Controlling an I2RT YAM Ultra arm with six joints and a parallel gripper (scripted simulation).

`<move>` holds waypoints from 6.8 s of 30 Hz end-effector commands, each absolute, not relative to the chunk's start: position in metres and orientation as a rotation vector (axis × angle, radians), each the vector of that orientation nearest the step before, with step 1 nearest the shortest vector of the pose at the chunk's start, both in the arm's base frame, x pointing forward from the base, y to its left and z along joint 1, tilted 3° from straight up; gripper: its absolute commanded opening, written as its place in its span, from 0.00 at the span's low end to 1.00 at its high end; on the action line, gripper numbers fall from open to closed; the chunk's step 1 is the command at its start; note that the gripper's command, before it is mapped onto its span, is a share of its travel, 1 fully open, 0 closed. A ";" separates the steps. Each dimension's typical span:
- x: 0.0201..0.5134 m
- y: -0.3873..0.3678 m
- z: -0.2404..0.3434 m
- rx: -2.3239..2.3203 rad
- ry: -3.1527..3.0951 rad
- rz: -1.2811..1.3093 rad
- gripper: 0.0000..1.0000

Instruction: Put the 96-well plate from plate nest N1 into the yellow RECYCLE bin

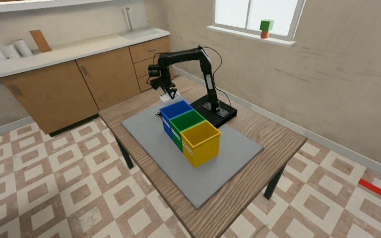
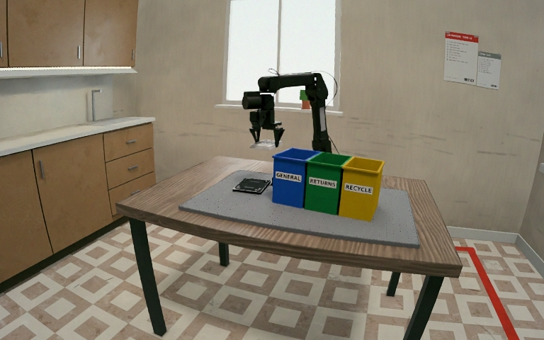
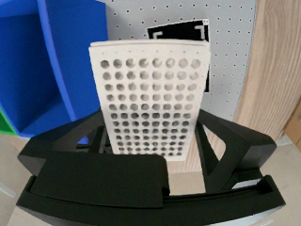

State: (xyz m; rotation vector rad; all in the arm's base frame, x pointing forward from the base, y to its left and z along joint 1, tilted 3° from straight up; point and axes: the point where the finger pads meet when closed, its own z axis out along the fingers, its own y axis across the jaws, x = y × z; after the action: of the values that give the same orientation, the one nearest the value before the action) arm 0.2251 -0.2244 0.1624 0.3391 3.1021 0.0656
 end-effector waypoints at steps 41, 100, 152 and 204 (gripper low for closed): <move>0.270 -0.110 0.180 0.368 3.046 0.012 0.00; 0.321 0.061 0.181 0.372 3.073 0.027 0.00; 0.352 0.159 0.191 0.380 3.050 0.045 0.00; 0.355 0.164 0.188 0.377 3.049 0.047 0.00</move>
State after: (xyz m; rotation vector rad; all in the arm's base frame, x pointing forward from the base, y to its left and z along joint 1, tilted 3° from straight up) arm 0.3509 0.1654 0.1791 0.3791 3.0788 0.0503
